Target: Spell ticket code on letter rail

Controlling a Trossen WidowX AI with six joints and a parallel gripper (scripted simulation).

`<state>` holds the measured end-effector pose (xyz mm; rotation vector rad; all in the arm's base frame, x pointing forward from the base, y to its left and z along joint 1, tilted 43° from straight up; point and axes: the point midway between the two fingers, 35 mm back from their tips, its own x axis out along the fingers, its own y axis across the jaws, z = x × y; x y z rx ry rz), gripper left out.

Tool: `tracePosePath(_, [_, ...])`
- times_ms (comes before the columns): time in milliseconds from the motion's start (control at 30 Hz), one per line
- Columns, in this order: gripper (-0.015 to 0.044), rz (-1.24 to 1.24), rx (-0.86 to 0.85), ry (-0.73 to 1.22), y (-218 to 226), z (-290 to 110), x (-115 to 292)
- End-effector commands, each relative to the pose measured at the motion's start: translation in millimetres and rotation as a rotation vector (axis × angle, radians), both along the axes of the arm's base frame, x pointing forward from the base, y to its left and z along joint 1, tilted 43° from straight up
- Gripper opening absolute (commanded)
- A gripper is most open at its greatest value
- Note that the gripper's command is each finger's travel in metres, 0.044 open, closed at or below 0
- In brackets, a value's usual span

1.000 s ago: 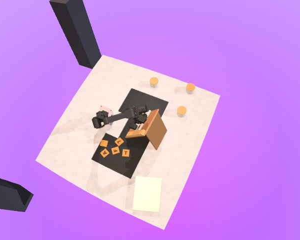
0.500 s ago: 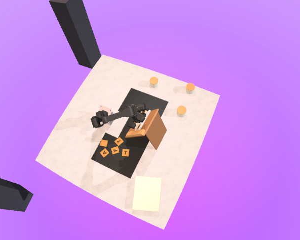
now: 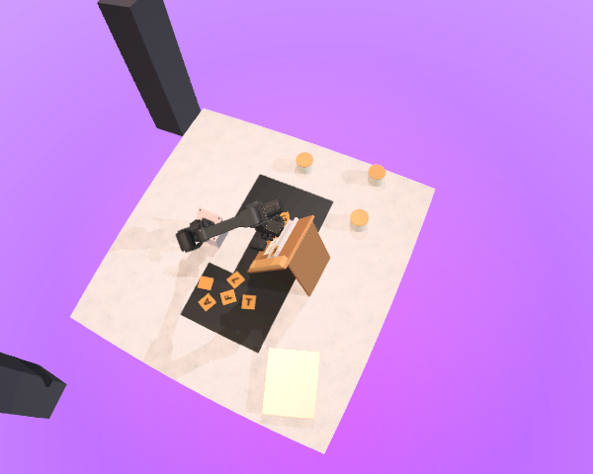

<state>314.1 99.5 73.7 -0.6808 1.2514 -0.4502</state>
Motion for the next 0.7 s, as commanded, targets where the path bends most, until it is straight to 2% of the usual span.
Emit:
tracePosePath(0, [0.0131, 0.25, -0.044, 0.115, 20, 17, -12])
tracePosePath(200, [0.0289, 0.839, -0.225, 0.383, 57, 49, -46])
tracePosePath(400, [0.044, 1.409, -0.516, 0.614, 85, 80, -90])
tracePosePath(667, [0.044, 1.471, -0.556, 0.638, 88, 83, -96])
